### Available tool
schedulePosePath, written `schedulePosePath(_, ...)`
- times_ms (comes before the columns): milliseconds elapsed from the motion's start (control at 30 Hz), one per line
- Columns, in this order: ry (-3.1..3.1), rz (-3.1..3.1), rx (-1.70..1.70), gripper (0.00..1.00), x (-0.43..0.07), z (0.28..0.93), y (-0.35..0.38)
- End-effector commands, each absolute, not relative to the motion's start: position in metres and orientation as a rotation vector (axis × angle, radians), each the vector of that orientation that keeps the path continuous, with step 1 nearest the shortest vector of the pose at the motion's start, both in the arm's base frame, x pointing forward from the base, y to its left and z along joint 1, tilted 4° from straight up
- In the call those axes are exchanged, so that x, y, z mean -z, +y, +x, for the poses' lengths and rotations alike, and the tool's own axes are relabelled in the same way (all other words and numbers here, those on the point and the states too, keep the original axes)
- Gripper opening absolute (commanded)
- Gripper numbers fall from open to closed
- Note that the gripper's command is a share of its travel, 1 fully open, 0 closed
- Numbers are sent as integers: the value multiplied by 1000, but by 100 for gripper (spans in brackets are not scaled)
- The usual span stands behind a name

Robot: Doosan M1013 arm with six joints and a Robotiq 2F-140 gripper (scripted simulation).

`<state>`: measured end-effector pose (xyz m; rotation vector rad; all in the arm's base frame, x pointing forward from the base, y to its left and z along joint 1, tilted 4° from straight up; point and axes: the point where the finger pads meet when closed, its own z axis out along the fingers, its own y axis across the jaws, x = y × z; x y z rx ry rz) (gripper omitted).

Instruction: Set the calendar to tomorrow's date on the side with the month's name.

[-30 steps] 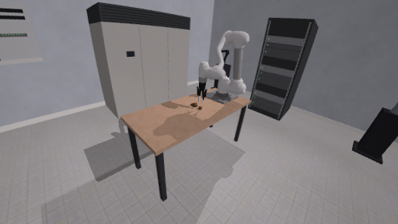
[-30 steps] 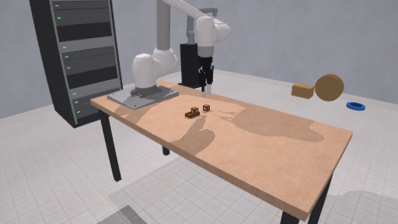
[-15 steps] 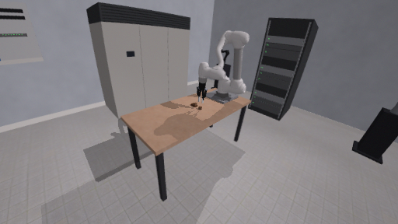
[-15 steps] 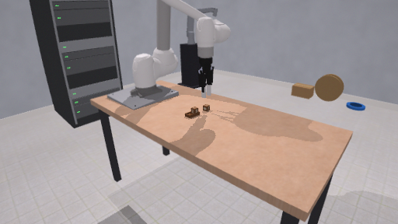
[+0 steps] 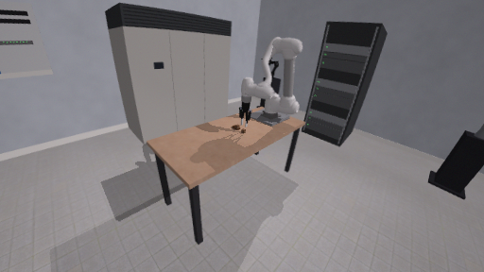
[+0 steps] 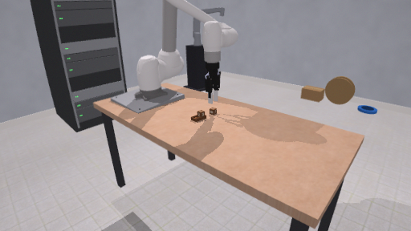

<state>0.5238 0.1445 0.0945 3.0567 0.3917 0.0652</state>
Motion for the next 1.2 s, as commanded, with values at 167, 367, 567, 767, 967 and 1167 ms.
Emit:
schedulePosePath(167,392,3057,-65,29,-84,524,144)
schedulePosePath(367,392,3057,-65,29,-75,525,143)
schedulePosePath(567,392,3057,-65,29,-69,525,143)
schedulePosePath(767,392,3057,-65,29,-66,525,143)
schedulePosePath(967,392,3057,-65,29,-64,525,143)
schedulePosePath(1167,392,3057,-65,29,-64,525,143)
